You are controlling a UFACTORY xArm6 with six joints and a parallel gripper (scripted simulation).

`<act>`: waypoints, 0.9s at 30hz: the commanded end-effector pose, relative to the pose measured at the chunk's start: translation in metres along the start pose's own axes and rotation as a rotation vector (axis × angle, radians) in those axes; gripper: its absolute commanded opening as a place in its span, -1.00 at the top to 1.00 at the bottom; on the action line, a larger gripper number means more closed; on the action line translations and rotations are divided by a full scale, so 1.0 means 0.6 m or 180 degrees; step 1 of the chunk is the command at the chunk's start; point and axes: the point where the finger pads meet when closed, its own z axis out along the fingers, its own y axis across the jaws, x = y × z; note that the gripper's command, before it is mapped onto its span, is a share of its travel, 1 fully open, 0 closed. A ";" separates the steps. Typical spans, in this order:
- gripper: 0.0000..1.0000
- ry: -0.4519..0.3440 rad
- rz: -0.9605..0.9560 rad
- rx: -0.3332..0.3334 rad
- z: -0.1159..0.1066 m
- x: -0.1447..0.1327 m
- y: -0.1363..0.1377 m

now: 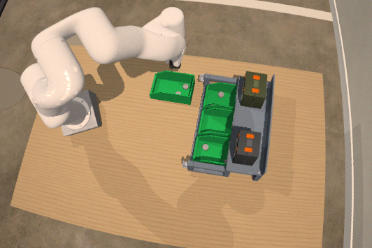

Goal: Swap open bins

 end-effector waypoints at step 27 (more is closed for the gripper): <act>1.00 -0.0017 0.4637 -0.0021 0.040 -0.240 -0.260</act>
